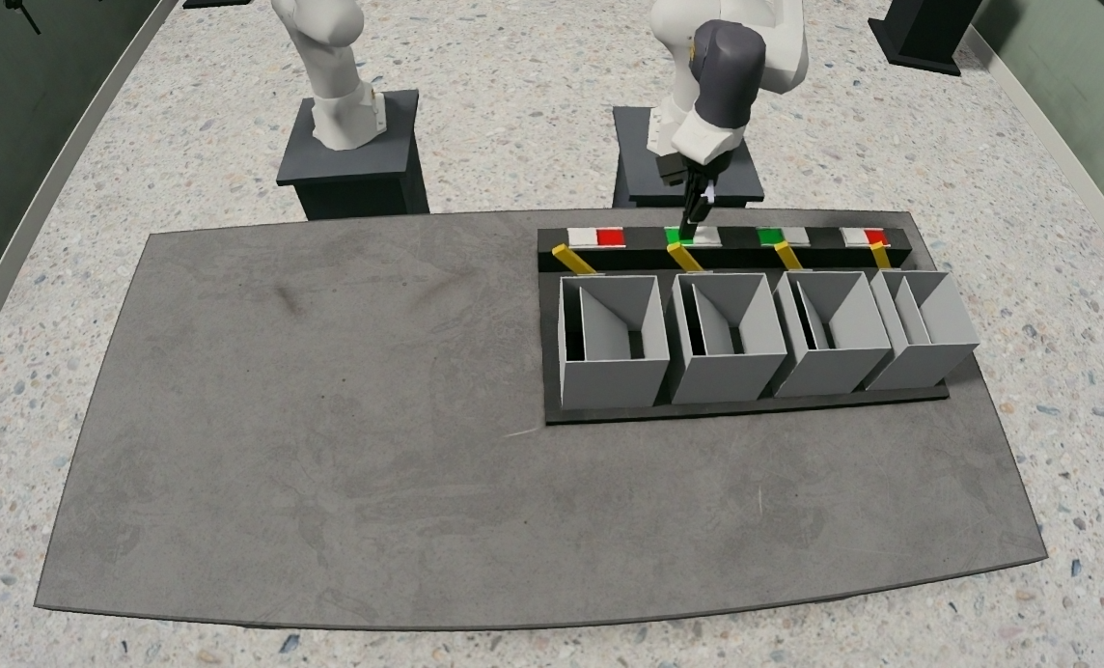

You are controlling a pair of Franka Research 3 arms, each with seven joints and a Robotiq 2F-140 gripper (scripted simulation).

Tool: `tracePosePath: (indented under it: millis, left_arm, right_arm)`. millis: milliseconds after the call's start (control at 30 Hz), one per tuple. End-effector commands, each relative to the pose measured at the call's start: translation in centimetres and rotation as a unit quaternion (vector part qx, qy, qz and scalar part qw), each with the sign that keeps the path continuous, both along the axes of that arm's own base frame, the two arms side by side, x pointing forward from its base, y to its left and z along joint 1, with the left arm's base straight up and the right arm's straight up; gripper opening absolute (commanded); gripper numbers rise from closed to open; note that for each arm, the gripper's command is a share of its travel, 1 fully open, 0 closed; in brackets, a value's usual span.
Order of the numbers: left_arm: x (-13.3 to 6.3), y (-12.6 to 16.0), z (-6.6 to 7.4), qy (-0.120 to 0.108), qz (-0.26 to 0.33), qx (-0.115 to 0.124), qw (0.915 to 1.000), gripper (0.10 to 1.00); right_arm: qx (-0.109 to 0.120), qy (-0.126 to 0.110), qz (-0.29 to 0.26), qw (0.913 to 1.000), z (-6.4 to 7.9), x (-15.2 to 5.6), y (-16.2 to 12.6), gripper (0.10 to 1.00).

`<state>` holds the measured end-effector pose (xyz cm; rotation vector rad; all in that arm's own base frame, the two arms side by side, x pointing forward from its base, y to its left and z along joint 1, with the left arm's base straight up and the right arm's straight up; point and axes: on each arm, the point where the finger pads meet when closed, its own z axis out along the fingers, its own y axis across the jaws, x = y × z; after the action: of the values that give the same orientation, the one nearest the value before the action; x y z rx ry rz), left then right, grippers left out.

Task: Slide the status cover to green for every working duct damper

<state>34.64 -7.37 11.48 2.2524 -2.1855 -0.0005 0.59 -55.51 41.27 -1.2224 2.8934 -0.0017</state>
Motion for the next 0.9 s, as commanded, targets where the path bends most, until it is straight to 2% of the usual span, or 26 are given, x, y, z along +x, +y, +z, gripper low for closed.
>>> tracePosePath:
  millis: [0, 867]
  left_arm:
    - [0.07, 0.18, 0.08, -0.001, -0.003, 0.001, 1.0, 0.099]
    - [0.09, -0.42, 0.21, -0.001, -0.003, 0.001, 1.0, 0.099]
  right_arm:
    - [0.0, 0.0, -0.002, 1.0, 0.03, -0.02, 0.06, 1.0]
    - [0.0, 0.0, -0.002, 1.0, 0.03, -0.02, 0.06, 1.0]
